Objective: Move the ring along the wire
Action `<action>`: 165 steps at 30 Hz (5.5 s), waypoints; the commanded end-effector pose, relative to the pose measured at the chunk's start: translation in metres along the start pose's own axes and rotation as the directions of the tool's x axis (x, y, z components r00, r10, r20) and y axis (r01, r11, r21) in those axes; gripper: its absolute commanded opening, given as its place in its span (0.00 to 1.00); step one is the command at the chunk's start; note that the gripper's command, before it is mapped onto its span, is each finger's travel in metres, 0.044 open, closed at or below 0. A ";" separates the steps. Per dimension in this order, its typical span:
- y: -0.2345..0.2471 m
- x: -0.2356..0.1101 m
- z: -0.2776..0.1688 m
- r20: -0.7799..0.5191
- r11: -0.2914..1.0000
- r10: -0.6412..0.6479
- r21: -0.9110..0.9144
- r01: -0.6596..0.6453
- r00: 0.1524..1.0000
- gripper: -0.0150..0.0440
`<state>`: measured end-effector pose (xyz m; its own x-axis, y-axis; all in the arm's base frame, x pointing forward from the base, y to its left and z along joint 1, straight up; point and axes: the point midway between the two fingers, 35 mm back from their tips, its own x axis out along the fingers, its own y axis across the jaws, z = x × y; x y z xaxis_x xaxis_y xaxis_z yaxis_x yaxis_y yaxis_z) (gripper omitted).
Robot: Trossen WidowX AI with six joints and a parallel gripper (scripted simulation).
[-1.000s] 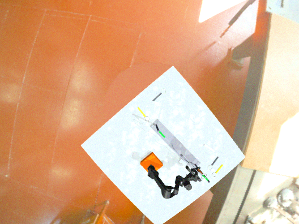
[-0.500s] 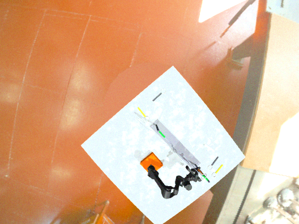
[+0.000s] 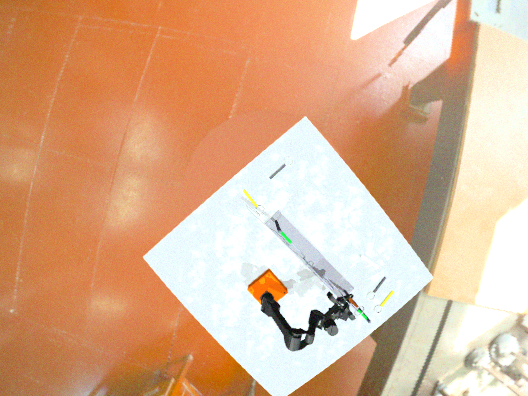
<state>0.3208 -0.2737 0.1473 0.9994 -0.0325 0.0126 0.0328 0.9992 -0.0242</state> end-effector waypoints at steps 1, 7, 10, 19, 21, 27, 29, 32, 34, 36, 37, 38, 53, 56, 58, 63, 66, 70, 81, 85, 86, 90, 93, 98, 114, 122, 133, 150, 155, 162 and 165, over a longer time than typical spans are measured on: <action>0.005 -0.001 0.001 0.001 1.000 -0.004 0.001 0.004 1.000 0.00; 0.011 0.000 0.001 0.000 1.000 -0.003 0.004 0.003 1.000 0.00; 0.015 0.000 0.001 0.000 1.000 -0.002 0.007 0.002 1.000 0.00; 0.027 0.000 0.000 0.000 0.999 -0.001 0.032 0.001 1.000 0.00; 0.030 0.000 0.000 0.000 0.999 -0.001 0.042 0.001 1.000 0.00; 0.042 0.000 0.001 0.001 0.996 0.000 0.086 -0.001 1.000 0.00; 0.047 0.000 0.001 0.001 0.994 0.001 0.109 -0.001 1.000 0.00; 0.054 0.000 0.002 0.002 0.989 0.001 0.145 -0.002 1.000 0.00; 0.060 0.001 0.002 0.003 0.985 0.002 0.175 -0.002 1.000 0.00; 0.066 0.001 0.003 0.003 0.978 0.002 0.207 -0.003 1.000 0.00; 0.069 0.001 0.004 0.004 0.975 0.002 0.223 -0.003 1.000 0.00; 0.071 0.001 0.004 0.004 0.972 0.002 0.234 -0.003 1.000 0.00; 0.111 -0.003 0.020 -0.026 0.882 0.025 0.471 -0.010 0.999 0.00; 0.117 -0.006 0.024 -0.049 0.861 0.042 0.508 -0.011 0.998 0.00; 0.121 -0.009 0.028 -0.065 0.845 0.056 0.535 -0.012 0.996 0.00; 0.131 -0.016 0.036 -0.105 0.799 0.095 0.602 -0.013 0.990 0.00; 0.138 -0.020 0.042 -0.126 0.767 0.122 0.642 -0.013 0.984 0.00; 0.144 -0.025 0.048 -0.146 0.732 0.152 0.681 -0.012 0.978 0.00; 0.157 -0.037 0.068 -0.182 0.628 0.245 0.778 -0.012 0.952 0.00; 0.160 -0.041 0.074 -0.189 0.593 0.275 0.805 -0.012 0.943 0.00; 0.160 -0.041 0.075 -0.189 0.586 0.281 0.810 -0.012 0.941 0.00; 0.163 -0.045 0.081 -0.192 0.554 0.310 0.833 -0.013 0.931 0.00; 0.164 -0.046 0.085 -0.193 0.535 0.326 0.845 -0.013 0.926 0.00; 0.166 -0.050 0.091 -0.193 0.500 0.356 0.866 -0.012 0.914 0.00; 0.171 -0.060 0.113 -0.170 0.369 0.456 0.929 -0.011 0.873 0.00; 0.173 -0.060 0.121 -0.145 0.317 0.465 0.948 -0.011 0.874 0.00; 0.178 -0.060 0.140 -0.080 0.187 0.476 0.982 -0.011 0.876 0.00; 0.185 -0.050 0.188 0.056 -0.110 0.403 0.994 -0.012 0.913 0.00; 0.183 -0.050 0.199 0.079 -0.164 0.400 0.986 -0.013 0.913 0.00; 0.182 -0.050 0.203 0.084 -0.177 0.399 0.984 -0.013 0.913 0.00; 0.182 -0.050 0.204 0.084 -0.178 0.399 0.984 -0.013 0.913 0.00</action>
<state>0.2739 -0.0840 0.3396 0.9235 0.3756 0.0775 -0.0197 -0.1552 0.9877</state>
